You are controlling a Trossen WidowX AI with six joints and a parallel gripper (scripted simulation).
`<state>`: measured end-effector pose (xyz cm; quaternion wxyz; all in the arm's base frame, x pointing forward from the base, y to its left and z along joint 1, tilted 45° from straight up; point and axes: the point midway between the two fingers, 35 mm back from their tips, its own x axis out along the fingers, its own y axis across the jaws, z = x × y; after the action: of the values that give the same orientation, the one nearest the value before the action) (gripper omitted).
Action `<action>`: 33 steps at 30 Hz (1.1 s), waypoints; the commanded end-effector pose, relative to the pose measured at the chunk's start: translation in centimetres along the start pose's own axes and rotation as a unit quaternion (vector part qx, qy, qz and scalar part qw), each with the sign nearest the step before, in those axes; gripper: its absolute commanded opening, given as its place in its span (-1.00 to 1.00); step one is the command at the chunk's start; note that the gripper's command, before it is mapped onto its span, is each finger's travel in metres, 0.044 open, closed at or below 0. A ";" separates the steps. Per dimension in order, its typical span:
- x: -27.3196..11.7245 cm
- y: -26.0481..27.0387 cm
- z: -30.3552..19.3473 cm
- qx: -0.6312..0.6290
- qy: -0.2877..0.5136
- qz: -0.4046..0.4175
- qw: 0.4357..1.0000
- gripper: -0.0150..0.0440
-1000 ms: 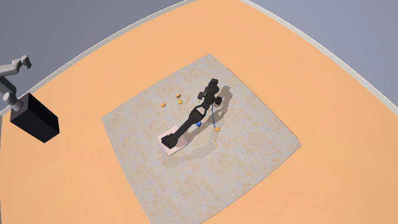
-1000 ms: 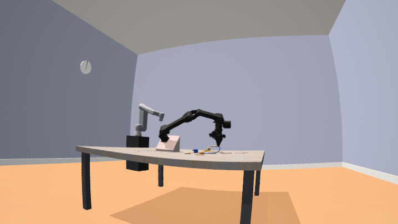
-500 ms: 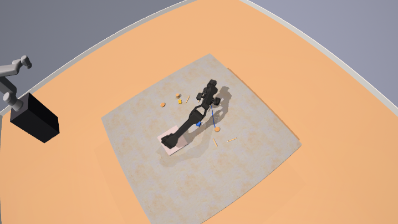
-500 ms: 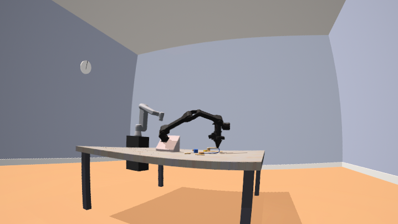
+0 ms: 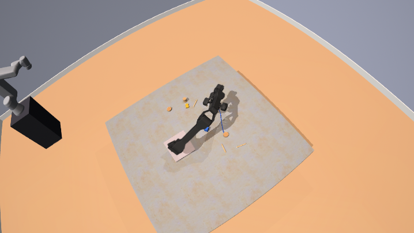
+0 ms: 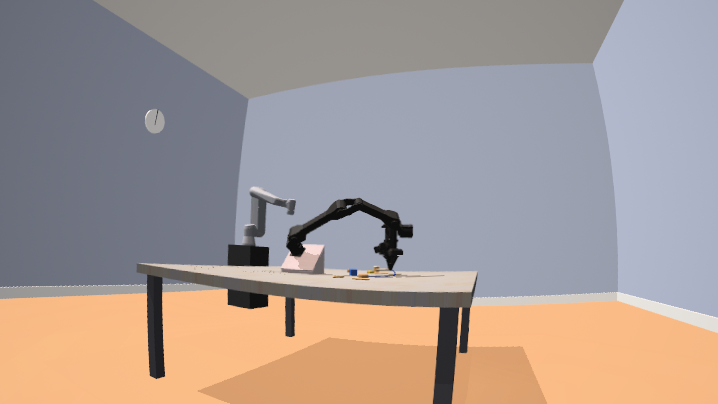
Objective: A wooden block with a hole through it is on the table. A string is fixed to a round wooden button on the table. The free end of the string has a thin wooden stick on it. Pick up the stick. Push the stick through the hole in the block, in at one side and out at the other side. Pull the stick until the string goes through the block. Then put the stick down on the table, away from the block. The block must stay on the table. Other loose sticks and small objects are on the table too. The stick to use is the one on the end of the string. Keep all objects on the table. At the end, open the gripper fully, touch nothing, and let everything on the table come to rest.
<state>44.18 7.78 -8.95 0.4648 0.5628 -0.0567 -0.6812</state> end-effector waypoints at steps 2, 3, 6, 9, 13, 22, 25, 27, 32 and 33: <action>0.4 -0.2 0.3 -0.001 0.000 0.002 1.000 -0.49; 0.5 -0.3 0.4 -0.001 0.000 0.002 1.000 -0.49; 0.7 -0.5 0.5 -0.001 0.000 0.002 1.000 -0.49; 1.0 -0.7 0.7 -0.001 0.000 0.002 1.000 -0.49; 1.3 -1.0 0.9 -0.001 0.000 0.002 1.000 -0.49; 1.3 -0.9 1.5 -0.001 0.000 0.002 1.000 -0.49; 1.3 -0.9 1.9 -0.001 0.000 0.002 1.000 -0.49; 1.3 -0.9 2.1 -0.001 0.000 0.002 1.000 -0.49; 1.3 -0.8 2.6 -0.001 0.000 0.002 1.000 -0.49; 1.3 -0.8 2.7 -0.001 0.000 0.002 1.000 -0.49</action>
<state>41.76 6.33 -9.77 0.4647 0.5614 -0.0563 -0.6824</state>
